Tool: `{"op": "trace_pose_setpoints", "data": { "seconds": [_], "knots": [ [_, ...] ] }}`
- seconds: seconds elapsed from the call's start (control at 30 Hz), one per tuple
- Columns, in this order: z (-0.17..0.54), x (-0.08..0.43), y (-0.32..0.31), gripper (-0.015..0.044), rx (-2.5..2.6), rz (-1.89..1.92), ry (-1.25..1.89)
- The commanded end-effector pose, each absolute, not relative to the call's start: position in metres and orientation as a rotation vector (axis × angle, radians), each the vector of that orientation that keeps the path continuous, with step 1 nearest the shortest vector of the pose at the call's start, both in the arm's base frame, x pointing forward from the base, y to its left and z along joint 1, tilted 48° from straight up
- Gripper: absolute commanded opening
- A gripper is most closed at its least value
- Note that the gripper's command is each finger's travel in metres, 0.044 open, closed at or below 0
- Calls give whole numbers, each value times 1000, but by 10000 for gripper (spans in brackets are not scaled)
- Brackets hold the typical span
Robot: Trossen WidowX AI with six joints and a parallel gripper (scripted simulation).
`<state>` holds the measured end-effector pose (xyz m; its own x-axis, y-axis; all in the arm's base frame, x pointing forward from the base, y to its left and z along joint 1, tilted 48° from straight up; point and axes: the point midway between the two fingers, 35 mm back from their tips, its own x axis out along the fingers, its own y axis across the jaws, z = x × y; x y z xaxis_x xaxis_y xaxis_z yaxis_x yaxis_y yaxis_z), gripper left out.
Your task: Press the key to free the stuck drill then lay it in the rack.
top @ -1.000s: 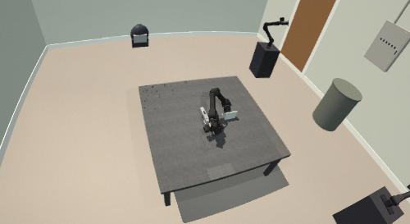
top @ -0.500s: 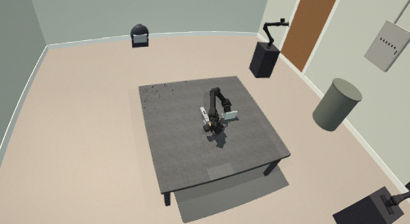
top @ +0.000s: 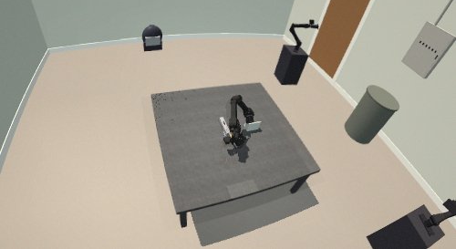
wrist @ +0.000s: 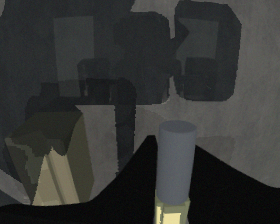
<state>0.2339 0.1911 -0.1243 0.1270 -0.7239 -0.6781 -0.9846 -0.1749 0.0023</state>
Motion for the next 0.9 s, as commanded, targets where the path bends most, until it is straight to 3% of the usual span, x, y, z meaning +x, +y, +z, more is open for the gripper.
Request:
{"op": "trace_pose_setpoints", "data": {
  "seconds": [0.0,0.87],
  "knots": [
    [-123,233,194,0,-1956,769,1641],
    [-118,228,201,0,-1956,770,1641]
  ]
}}
